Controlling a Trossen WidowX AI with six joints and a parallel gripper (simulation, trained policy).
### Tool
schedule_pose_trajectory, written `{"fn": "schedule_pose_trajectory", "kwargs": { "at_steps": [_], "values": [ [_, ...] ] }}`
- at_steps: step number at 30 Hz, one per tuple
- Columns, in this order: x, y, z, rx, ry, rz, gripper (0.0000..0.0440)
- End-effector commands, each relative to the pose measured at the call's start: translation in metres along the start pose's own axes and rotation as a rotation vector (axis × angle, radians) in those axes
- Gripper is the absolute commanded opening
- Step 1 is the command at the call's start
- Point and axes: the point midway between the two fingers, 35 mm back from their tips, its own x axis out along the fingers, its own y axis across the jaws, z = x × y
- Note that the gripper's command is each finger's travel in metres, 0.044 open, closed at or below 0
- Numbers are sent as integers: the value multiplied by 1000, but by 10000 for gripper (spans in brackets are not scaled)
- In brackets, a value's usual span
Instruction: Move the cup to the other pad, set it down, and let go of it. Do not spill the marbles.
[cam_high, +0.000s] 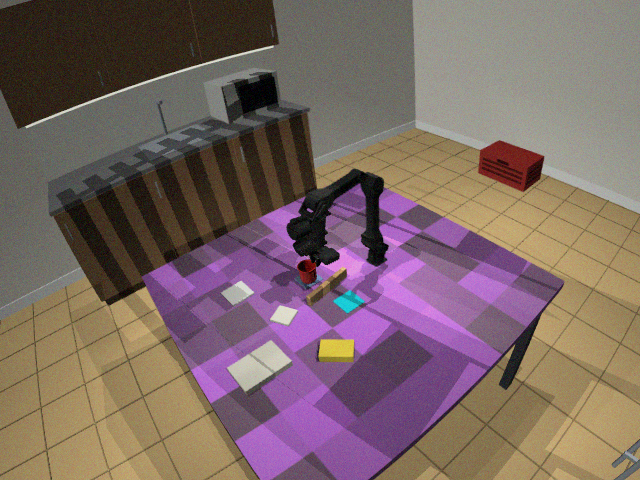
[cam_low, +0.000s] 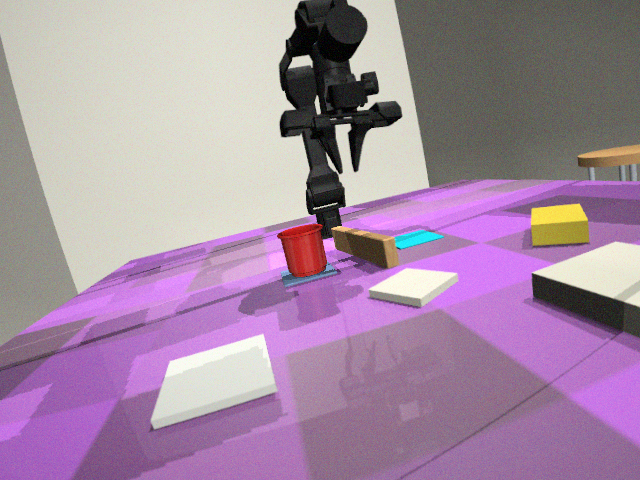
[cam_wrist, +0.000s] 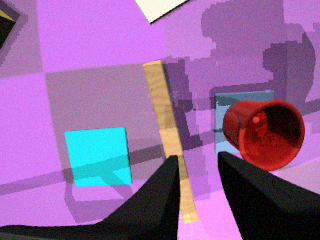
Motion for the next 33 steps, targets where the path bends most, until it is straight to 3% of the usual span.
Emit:
{"fn": "schedule_pose_trajectory", "kwargs": {
  "at_steps": [1, 33],
  "values": [
    [8, -6, -3, -22, 54, -12, 107],
    [92, -50, -30, -169, 260, 10, 179]
  ]
}}
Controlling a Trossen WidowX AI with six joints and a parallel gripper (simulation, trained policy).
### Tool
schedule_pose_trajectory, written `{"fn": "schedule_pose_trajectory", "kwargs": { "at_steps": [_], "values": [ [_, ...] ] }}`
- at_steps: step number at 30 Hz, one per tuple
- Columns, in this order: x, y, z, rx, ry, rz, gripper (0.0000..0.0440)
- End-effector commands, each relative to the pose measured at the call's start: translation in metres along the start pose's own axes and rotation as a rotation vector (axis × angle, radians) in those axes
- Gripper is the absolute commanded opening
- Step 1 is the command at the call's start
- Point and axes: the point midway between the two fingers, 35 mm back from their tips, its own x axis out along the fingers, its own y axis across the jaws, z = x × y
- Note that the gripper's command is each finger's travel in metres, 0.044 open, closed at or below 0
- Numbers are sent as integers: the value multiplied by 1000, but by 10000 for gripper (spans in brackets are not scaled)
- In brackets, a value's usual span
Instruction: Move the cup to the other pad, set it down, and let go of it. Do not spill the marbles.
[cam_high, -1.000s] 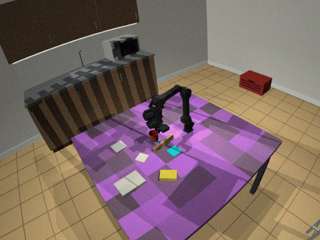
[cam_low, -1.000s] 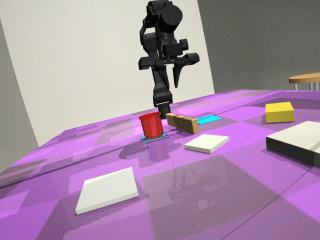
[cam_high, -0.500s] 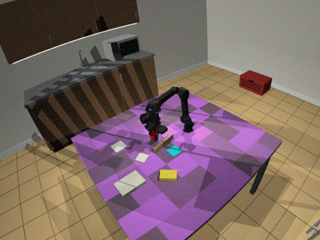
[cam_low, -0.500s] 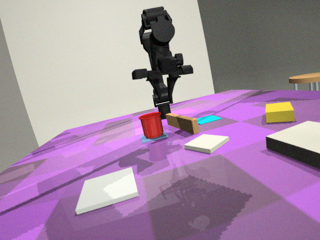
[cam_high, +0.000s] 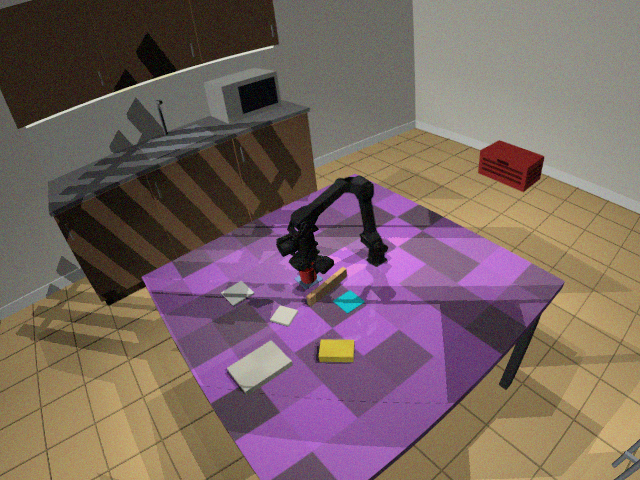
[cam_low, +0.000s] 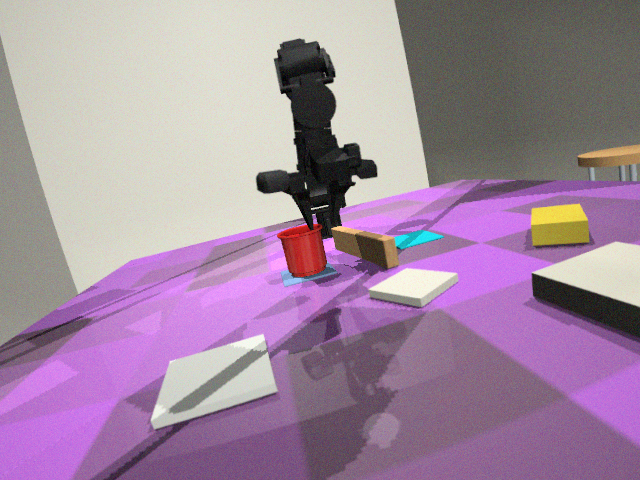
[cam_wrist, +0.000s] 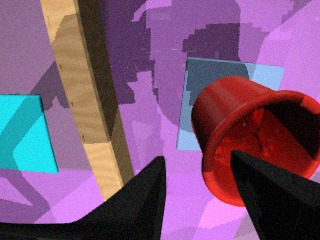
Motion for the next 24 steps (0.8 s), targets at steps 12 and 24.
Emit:
{"fn": "schedule_pose_trajectory", "kwargs": {
  "at_steps": [12, 24],
  "values": [
    [55, -2, -4, -176, 55, 46, 124],
    [52, -2, -8, -347, 52, 67, 0]
  ]
}}
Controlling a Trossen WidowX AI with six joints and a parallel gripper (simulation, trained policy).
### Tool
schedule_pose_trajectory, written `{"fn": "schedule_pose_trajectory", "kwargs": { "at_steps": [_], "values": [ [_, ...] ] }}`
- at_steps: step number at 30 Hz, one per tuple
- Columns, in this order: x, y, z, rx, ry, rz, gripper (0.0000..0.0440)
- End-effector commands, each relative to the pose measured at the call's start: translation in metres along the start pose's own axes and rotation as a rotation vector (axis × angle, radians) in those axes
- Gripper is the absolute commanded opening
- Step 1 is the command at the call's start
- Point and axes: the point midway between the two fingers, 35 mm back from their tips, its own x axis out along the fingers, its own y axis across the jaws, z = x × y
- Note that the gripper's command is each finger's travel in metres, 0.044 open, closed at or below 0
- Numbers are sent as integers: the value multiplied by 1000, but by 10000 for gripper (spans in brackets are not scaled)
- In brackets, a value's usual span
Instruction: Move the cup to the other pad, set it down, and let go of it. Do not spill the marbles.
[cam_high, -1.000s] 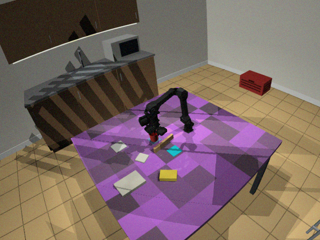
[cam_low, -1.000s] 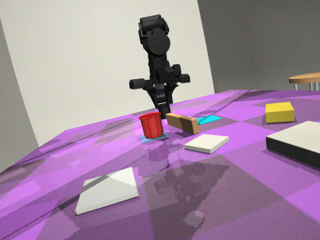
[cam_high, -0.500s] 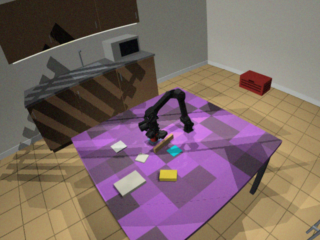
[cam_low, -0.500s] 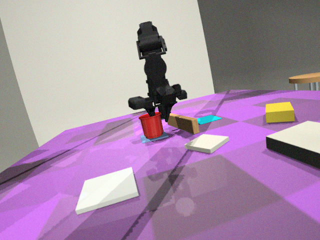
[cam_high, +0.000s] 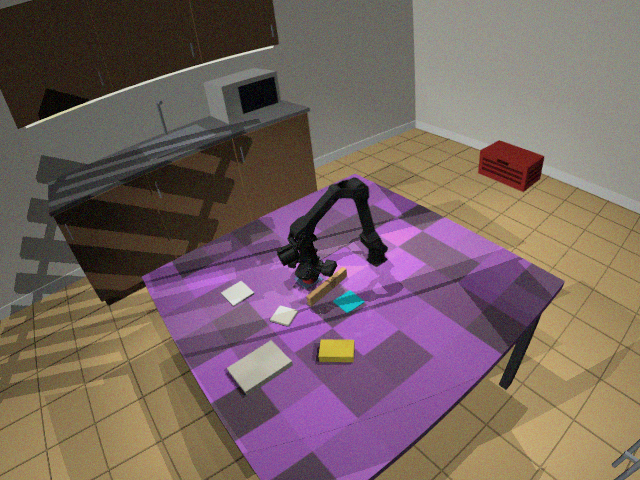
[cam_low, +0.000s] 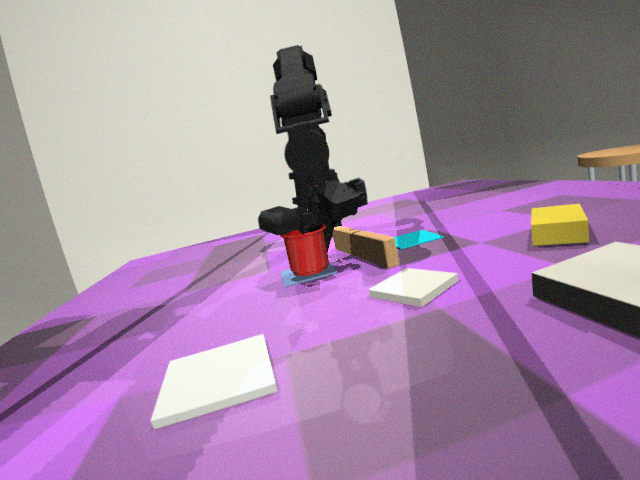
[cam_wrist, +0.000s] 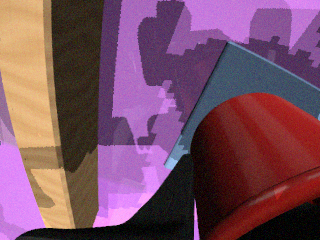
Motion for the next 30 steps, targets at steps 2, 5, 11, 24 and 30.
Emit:
{"fn": "schedule_pose_trajectory", "kwargs": {
  "at_steps": [2, 5, 11, 24, 30],
  "values": [
    [-6, 4, 0, -60, -8, 17, 0],
    [-13, 5, -1, -95, -16, 14, 0],
    [-29, 9, -2, -148, -34, 7, 0],
    [-64, 27, 6, -233, -81, -27, 0],
    [-74, 40, 15, -277, -105, -48, 0]
  ]
}}
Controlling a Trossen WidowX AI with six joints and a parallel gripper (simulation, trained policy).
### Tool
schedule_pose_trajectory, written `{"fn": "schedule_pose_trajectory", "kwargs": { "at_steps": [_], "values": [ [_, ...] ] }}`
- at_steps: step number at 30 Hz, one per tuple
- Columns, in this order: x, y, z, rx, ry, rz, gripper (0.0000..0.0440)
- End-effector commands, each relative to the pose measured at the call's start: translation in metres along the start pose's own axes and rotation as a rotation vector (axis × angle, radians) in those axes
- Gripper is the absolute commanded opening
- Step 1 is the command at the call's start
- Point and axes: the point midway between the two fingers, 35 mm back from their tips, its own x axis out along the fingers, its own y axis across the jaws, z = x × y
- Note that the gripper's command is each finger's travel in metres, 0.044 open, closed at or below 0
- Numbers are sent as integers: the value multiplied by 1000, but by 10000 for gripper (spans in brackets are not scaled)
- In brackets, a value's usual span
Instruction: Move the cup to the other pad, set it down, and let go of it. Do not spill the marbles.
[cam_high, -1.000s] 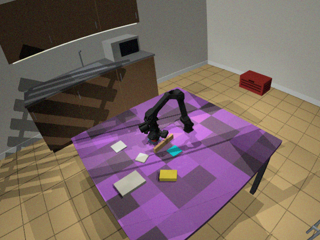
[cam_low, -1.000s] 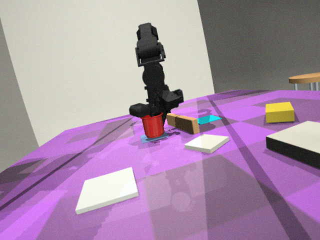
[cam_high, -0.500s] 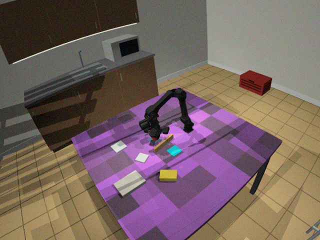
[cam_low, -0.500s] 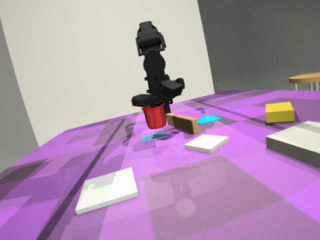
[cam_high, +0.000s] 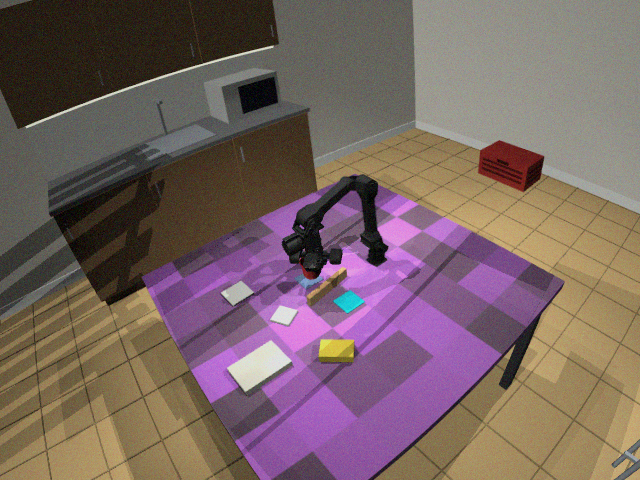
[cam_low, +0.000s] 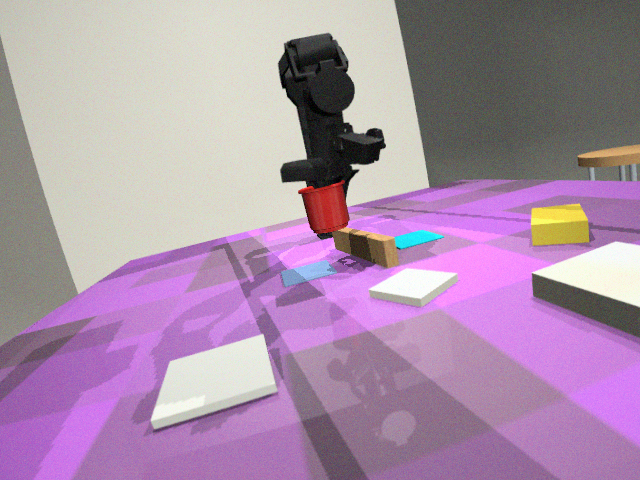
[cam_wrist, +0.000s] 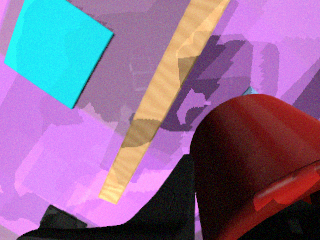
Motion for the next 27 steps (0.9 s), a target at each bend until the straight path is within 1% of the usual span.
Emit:
{"fn": "schedule_pose_trajectory", "kwargs": {
  "at_steps": [1, 14, 27],
  "values": [
    [-8, 6, 7, -20, -24, -17, 0],
    [-18, 32, 36, -107, -72, -63, 0],
    [-18, 66, 60, -189, -111, -89, 0]
  ]
}}
